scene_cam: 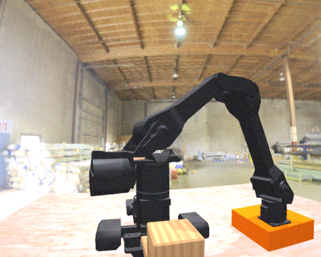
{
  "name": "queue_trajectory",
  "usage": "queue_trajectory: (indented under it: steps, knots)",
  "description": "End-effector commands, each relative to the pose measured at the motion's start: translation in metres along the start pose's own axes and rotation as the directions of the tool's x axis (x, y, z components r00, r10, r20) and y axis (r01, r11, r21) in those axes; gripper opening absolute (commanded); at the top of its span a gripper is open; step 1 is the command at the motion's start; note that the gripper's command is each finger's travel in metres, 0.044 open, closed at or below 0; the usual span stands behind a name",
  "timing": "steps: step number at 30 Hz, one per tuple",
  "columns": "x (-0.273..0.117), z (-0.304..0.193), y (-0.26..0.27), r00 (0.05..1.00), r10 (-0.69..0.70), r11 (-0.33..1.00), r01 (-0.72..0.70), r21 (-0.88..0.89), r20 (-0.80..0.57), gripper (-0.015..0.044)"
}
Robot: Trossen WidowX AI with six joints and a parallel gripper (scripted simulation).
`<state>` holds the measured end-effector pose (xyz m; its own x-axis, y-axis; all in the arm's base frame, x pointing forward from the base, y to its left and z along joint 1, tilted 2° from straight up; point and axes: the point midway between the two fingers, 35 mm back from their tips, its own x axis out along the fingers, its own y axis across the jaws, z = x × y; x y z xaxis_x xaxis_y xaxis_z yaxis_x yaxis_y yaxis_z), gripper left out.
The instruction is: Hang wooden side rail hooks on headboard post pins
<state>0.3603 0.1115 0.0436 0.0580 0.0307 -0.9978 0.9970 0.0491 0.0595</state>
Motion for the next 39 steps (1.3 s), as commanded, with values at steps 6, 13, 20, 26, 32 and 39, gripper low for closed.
queue_trajectory:
  steps: [6,13,20,26,32,39]
  knots:
    - [0.002,-0.001,0.0002,1.0,0.0,1.0,0.0,0.003,-0.006,0.0]
    - [0.0031,-0.001,0.0002,1.0,0.0,1.0,0.0,0.003,-0.006,0.0]
    - [0.0043,-0.001,0.0002,1.0,0.0,1.0,0.0,0.003,-0.006,0.0]
    - [0.0053,-0.001,0.0002,1.0,0.0,1.0,0.0,0.003,-0.006,0.0]
    - [0.0063,-0.001,0.0002,1.0,0.0,1.0,0.0,0.003,-0.006,0.0]
    - [0.0075,-0.001,0.0002,1.0,0.0,1.0,0.0,0.003,-0.006,0.0]
